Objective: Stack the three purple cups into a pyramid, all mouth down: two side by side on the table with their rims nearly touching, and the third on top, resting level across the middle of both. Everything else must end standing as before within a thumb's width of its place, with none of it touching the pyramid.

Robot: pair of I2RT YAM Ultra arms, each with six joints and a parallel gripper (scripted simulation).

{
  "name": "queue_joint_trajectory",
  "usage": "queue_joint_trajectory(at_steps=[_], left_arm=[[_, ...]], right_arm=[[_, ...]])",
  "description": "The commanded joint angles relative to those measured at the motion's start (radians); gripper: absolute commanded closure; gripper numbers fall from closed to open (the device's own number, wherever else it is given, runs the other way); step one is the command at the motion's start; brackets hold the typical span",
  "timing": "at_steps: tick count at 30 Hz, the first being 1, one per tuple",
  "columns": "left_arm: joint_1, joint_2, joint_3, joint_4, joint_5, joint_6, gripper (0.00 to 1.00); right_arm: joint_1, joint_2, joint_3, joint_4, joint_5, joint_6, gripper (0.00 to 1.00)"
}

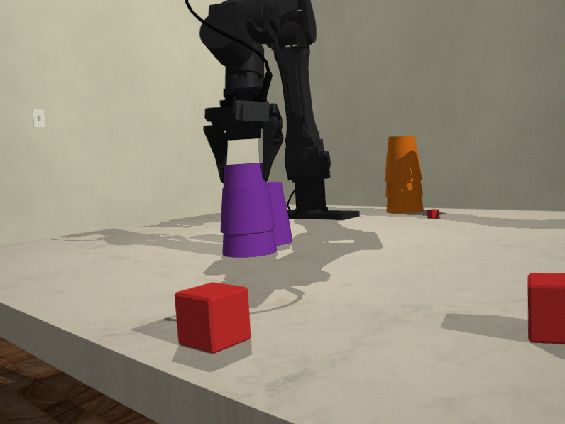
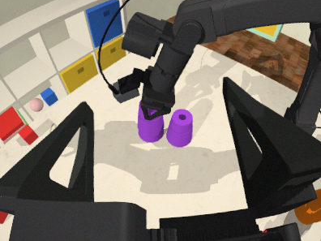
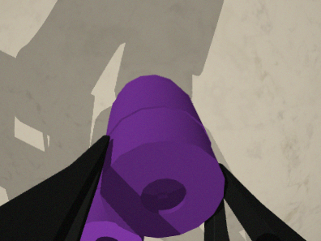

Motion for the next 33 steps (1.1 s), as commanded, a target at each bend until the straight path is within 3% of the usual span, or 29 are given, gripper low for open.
queue_joint_trajectory(at_steps=[1, 6, 10, 11, 33], left_arm=[[-0.007, -0.018, 0.003, -0.016, -0.008, 0.008, 0.00], [-0.007, -0.018, 0.003, -0.016, -0.008, 0.008, 0.00], [-0.007, -0.018, 0.003, -0.016, -0.008, 0.008, 0.00], [-0.007, -0.018, 0.003, -0.016, -0.008, 0.008, 0.00], [-0.007, -0.018, 0.003, -0.016, -0.008, 0.008, 0.00]], right_arm=[[0.000, -0.025, -0.014, 0.030, -0.018, -0.009, 0.41], [-0.008, -0.028, -0.017, 0.030, -0.019, -0.012, 0.49], [-0.011, -0.030, -0.019, 0.031, -0.020, -0.015, 0.94], [-0.011, -0.030, -0.019, 0.031, -0.020, -0.015, 1.00], [-0.011, -0.034, 0.153, -0.154, -0.019, -0.012, 1.00]])
